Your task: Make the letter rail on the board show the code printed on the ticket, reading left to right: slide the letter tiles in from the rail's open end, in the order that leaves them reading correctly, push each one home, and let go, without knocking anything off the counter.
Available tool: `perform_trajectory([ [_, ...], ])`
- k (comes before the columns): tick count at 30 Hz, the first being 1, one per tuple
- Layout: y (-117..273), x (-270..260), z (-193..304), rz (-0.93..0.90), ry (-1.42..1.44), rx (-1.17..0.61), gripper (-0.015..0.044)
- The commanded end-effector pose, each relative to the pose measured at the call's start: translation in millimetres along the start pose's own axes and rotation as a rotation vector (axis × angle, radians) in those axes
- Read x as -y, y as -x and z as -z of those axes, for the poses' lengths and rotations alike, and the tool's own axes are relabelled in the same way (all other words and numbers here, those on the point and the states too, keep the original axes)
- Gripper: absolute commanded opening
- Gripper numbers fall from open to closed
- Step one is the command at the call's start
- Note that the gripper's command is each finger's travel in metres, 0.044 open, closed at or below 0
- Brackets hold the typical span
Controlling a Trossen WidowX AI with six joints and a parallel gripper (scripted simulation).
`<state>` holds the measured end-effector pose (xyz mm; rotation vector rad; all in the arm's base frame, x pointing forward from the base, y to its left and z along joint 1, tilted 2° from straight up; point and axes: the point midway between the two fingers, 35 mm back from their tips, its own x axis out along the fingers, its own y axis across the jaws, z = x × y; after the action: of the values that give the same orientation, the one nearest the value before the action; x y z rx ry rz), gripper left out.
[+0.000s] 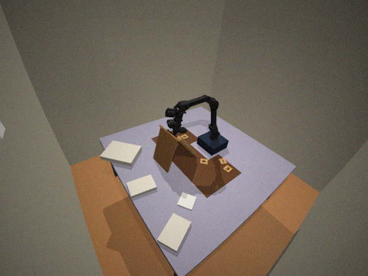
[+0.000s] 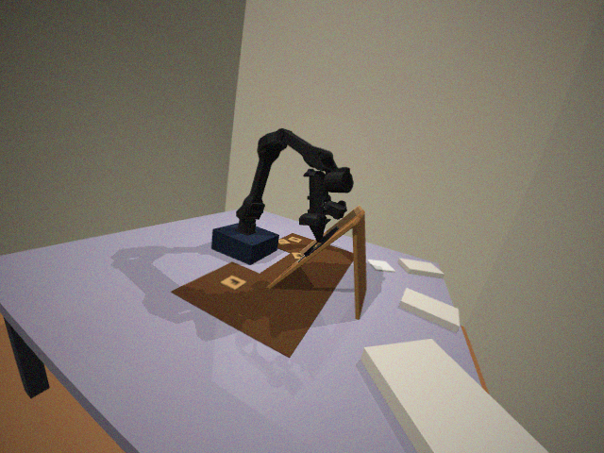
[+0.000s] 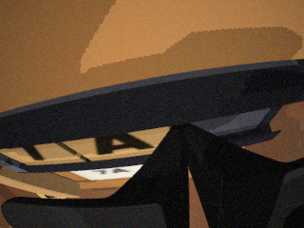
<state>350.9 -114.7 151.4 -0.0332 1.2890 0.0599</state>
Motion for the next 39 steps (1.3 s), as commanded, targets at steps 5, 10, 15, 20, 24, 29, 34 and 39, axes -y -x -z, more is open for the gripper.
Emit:
perform_trajectory([
  [5,-0.3,-2.5,-0.1,0.003,-0.003,0.000,0.0000],
  [10,-0.3,-4.1,-0.4,0.003,-0.003,0.000,0.0000],
  [15,-0.3,-5.8,-0.7,0.003,-0.003,0.000,0.0000],
  [20,-0.3,-7.5,-0.9,0.003,-0.003,0.000,0.0000],
  [24,-0.4,-8.2,-1.0,0.003,-0.003,0.000,0.0000],
  [29,5.3,-5.0,4.6,0.003,-0.003,0.000,0.0000],
  [34,9.9,-5.0,8.3,0.003,-0.003,-0.001,0.0000],
  [39,15.0,-5.2,12.5,0.003,-0.003,-0.001,0.0000],
])
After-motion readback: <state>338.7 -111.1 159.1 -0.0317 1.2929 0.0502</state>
